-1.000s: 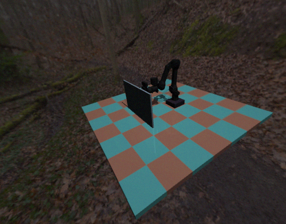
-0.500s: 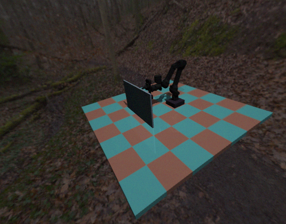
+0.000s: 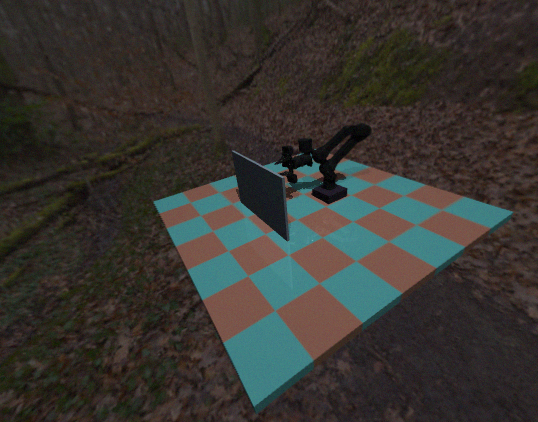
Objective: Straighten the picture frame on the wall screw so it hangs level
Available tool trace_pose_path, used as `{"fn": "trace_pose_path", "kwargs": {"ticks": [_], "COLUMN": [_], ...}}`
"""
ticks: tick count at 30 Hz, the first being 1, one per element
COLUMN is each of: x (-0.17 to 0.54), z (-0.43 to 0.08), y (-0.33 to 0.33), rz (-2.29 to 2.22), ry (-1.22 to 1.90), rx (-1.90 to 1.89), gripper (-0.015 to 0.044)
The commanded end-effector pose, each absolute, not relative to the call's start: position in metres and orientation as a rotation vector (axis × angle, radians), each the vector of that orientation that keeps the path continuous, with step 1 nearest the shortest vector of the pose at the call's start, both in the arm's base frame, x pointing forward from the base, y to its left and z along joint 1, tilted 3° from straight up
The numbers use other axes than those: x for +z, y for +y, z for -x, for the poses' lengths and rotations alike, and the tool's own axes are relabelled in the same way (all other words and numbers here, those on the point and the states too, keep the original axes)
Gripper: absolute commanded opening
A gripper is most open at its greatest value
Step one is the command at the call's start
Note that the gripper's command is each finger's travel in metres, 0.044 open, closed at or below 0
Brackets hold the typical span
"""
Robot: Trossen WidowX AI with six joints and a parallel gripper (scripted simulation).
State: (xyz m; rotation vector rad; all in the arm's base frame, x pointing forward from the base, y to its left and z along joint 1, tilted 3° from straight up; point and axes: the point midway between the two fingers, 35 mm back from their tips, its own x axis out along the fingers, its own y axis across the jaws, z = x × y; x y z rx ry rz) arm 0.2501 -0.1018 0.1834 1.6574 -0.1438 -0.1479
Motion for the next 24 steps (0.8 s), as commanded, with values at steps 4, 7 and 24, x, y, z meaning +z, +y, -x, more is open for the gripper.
{"fn": "trace_pose_path", "kwargs": {"ticks": [4,7,24], "x": [0.206,0.211,0.213], "z": [-0.208,-0.189,-0.162], "y": [-0.106,-0.1,-0.078], "rz": [-1.651,-1.655,-1.663], "ry": [-0.152,-0.15,-0.147], "rx": [-0.138,-0.138,-0.138], "gripper": [0.026,0.026,0.026]}}
